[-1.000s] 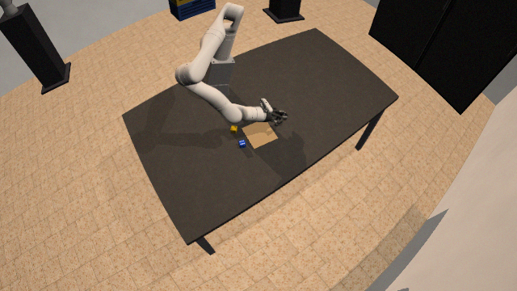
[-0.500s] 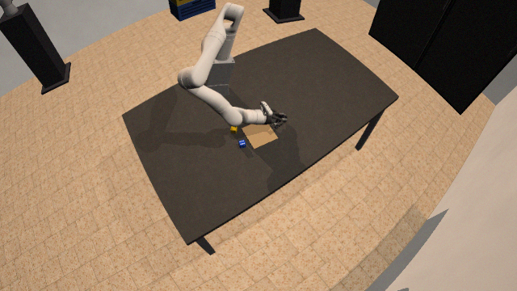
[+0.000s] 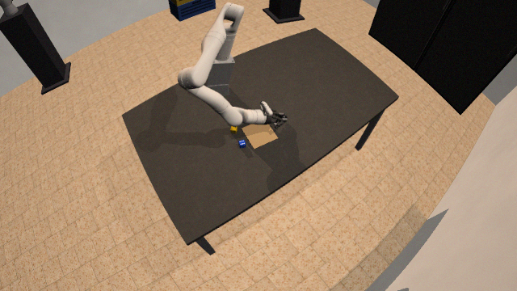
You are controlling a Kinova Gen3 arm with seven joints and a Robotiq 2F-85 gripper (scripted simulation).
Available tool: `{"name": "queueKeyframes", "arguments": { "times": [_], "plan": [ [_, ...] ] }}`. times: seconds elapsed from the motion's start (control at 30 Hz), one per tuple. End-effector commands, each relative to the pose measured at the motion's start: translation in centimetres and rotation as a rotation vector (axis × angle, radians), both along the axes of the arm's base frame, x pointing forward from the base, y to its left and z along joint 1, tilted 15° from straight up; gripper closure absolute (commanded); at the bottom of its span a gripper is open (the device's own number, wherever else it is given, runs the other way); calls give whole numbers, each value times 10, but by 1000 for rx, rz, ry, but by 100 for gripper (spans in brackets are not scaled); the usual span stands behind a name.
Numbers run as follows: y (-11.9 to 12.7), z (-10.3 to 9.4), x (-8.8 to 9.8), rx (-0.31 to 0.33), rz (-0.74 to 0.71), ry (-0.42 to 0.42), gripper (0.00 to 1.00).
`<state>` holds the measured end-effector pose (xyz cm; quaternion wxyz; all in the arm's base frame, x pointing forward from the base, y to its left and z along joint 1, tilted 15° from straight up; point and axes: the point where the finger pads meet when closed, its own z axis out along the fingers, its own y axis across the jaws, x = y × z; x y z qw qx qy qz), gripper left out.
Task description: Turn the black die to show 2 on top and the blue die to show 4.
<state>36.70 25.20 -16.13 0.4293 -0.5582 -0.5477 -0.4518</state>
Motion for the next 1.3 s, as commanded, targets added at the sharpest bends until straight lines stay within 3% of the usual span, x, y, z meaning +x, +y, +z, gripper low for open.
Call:
{"name": "queueKeyframes", "arguments": {
  "times": [0.0,1.27],
  "plan": [
    [0,1,1,0,0,-1,74],
    [2,-8,1,0,0,-1,74]
  ]
}}
